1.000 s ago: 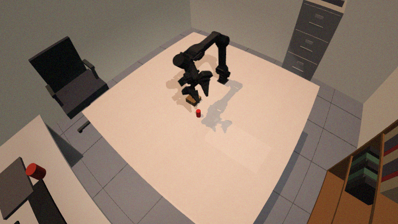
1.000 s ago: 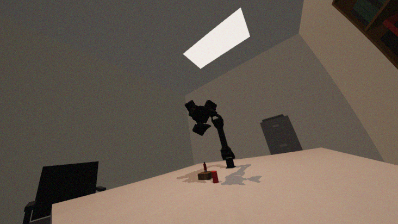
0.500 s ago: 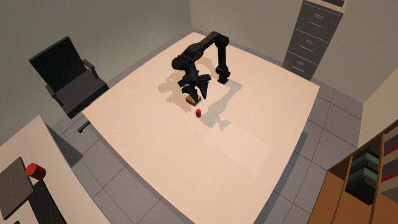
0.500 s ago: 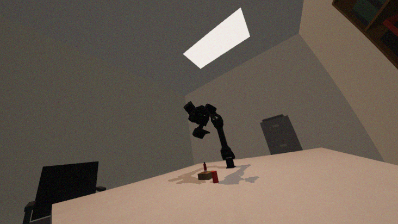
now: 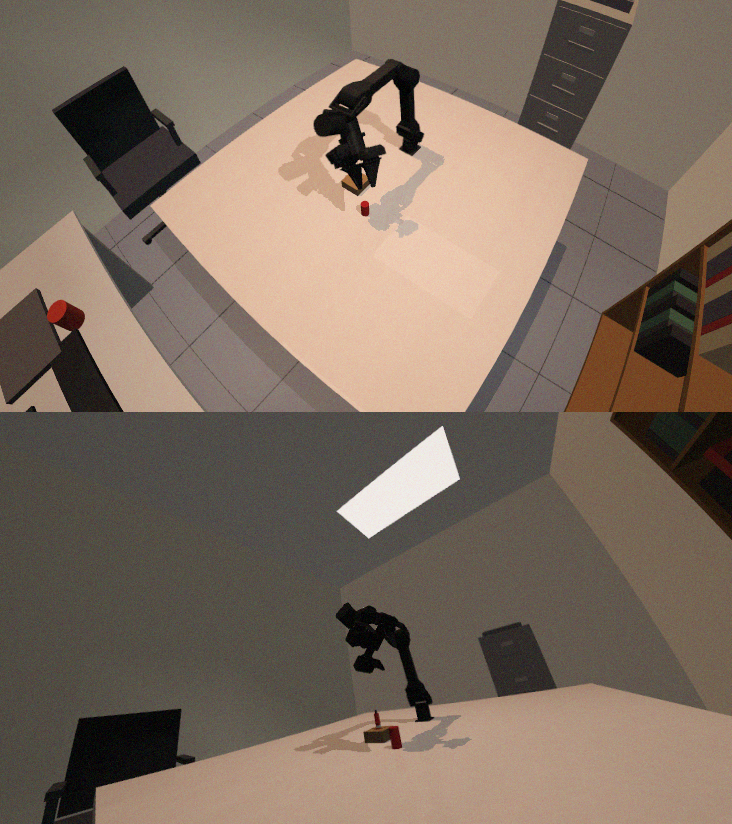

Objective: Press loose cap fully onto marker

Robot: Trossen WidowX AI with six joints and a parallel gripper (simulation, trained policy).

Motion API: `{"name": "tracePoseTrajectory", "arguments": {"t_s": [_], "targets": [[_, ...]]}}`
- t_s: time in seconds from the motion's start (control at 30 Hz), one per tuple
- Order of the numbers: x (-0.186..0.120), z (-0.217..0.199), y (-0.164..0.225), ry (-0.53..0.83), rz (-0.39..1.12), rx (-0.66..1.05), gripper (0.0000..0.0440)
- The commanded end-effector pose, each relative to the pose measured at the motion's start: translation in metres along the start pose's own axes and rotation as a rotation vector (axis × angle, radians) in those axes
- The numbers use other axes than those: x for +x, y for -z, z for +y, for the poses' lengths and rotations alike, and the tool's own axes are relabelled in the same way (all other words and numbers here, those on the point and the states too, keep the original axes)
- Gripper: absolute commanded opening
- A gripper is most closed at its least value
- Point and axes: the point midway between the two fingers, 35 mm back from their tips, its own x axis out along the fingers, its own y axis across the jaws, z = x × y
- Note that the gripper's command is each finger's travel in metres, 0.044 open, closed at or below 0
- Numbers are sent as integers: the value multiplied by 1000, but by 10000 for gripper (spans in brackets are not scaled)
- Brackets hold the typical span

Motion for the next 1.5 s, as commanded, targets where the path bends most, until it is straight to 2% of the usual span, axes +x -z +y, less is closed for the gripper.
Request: {"name": "tracePoseTrajectory", "arguments": {"t_s": [0.0, 0.8, 1.47], "targets": [[1, -8, 1, 42, 13, 9, 328], [10, -61, 20, 307, 140, 91, 327], [23, -97, 34, 509, 252, 92, 325]]}}
